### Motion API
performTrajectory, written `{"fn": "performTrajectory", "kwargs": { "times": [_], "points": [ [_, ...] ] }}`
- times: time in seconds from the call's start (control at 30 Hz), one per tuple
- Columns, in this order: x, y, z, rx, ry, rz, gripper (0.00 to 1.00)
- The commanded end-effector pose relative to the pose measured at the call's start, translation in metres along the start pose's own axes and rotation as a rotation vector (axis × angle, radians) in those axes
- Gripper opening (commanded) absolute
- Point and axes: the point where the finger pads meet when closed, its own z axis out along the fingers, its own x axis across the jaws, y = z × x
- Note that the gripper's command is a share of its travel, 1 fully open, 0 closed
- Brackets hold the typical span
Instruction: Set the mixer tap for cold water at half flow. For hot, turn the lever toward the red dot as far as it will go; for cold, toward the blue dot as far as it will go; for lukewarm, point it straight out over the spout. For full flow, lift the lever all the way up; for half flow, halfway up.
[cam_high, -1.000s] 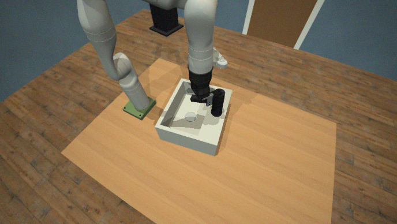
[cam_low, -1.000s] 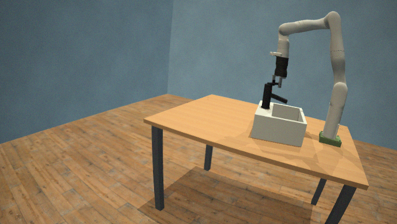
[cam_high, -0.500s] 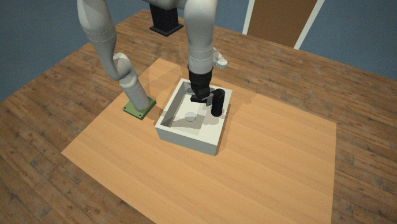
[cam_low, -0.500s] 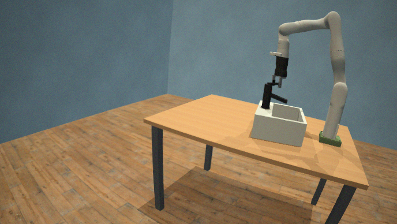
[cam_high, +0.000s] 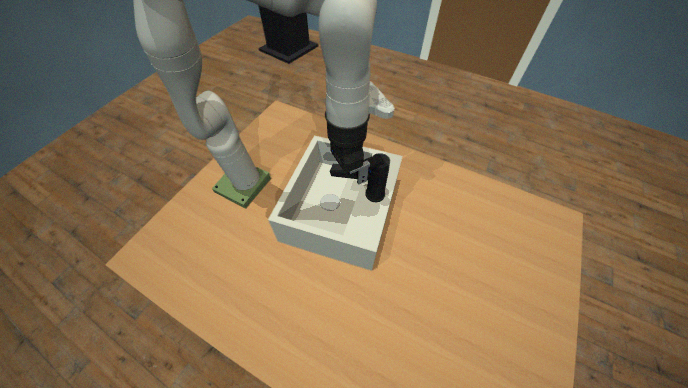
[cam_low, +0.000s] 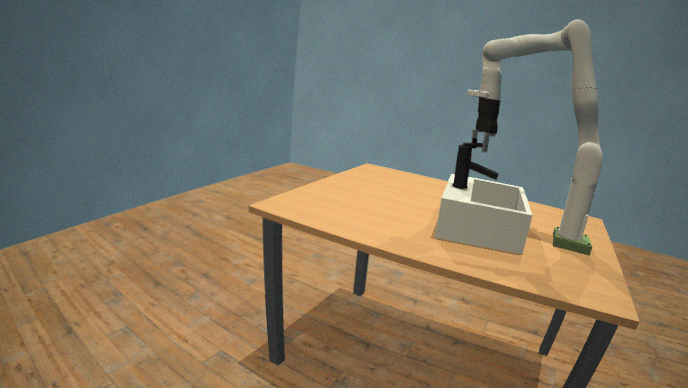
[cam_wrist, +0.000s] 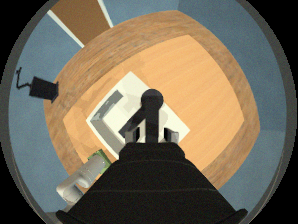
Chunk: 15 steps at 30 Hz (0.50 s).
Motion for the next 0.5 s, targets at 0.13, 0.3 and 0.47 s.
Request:
{"fn": "performTrajectory", "kwargs": {
  "times": [0.13, 0.3, 0.47],
  "points": [
    [0.000, 0.000, -0.005, 0.002, 0.002, 0.000, 1.00],
    [0.000, 0.000, -0.015, 0.002, 0.002, 0.000, 1.00],
    [0.000, 0.000, -0.028, 0.002, 0.002, 0.000, 1.00]
  ]
}}
